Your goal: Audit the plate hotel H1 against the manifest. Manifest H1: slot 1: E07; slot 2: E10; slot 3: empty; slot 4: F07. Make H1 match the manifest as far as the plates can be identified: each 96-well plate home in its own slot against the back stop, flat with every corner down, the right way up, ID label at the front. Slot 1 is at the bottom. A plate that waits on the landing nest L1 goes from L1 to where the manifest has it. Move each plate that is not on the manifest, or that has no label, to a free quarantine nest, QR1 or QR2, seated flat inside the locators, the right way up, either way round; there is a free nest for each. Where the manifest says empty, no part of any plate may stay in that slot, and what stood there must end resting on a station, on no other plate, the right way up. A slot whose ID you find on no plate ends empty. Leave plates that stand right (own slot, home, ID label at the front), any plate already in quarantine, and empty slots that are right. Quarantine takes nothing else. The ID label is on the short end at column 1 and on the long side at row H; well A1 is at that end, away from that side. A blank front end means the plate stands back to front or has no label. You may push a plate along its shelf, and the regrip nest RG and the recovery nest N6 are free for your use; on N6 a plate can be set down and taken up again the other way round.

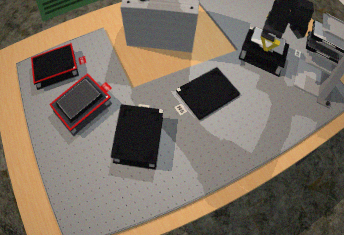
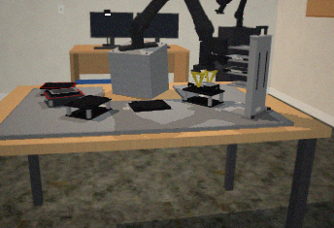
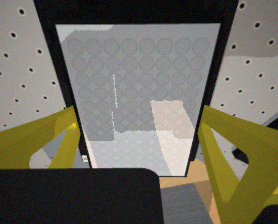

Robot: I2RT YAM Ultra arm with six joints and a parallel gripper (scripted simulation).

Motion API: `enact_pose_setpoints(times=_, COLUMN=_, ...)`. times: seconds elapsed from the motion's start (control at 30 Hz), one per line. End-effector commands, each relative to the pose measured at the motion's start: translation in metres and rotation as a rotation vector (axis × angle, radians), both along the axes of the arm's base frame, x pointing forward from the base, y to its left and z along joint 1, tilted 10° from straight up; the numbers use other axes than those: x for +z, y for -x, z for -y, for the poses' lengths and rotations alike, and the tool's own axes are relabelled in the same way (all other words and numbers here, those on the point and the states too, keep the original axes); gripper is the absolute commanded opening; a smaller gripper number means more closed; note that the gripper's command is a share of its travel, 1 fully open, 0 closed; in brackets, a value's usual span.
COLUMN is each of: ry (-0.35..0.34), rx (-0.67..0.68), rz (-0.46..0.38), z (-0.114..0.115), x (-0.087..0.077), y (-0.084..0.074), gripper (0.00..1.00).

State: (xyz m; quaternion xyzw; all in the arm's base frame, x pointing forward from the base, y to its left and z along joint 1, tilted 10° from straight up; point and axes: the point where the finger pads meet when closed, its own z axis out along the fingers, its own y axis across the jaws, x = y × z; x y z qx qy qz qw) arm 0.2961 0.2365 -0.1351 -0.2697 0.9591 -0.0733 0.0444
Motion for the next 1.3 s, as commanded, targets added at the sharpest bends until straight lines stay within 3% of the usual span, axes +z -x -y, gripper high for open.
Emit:
enact_pose_setpoints(times=0.0, ry=-0.038, rx=0.015, rz=0.04, z=-0.014, x=0.011, y=-0.011, gripper=0.86)
enact_pose_setpoints(times=0.1, ry=-0.022, rx=0.013, rz=0.024, z=-0.01, x=-0.001, y=-0.009, gripper=0.86)
enact_pose_setpoints(times=0.23, ry=-0.041, rx=0.009, rz=0.044, z=-0.013, x=0.006, y=-0.016, gripper=0.86)
enact_pose_setpoints(times=0.33, ry=-0.024, rx=0.008, rz=0.026, z=-0.009, x=-0.005, y=-0.012, gripper=0.86)
enact_pose_setpoints(times=0.53, ry=-0.04, rx=0.009, rz=0.043, z=-0.013, x=0.001, y=-0.016, gripper=0.86)
enact_pose_setpoints(times=0.63, ry=-0.026, rx=0.008, rz=0.028, z=-0.009, x=-0.009, y=-0.013, gripper=0.86)
enact_pose_setpoints(times=0.83, ry=-0.023, rx=0.01, rz=0.024, z=-0.008, x=-0.013, y=-0.012, gripper=0.86)
enact_pose_setpoints(times=0.87, ry=-0.024, rx=0.008, rz=0.026, z=-0.008, x=-0.015, y=-0.013, gripper=1.0)
enact_pose_setpoints(times=0.9, ry=-0.014, rx=0.006, rz=0.015, z=-0.004, x=-0.012, y=-0.007, gripper=1.0)
enact_pose_setpoints(times=1.27, ry=-0.014, rx=0.006, rz=0.015, z=-0.004, x=-0.012, y=-0.007, gripper=1.0)
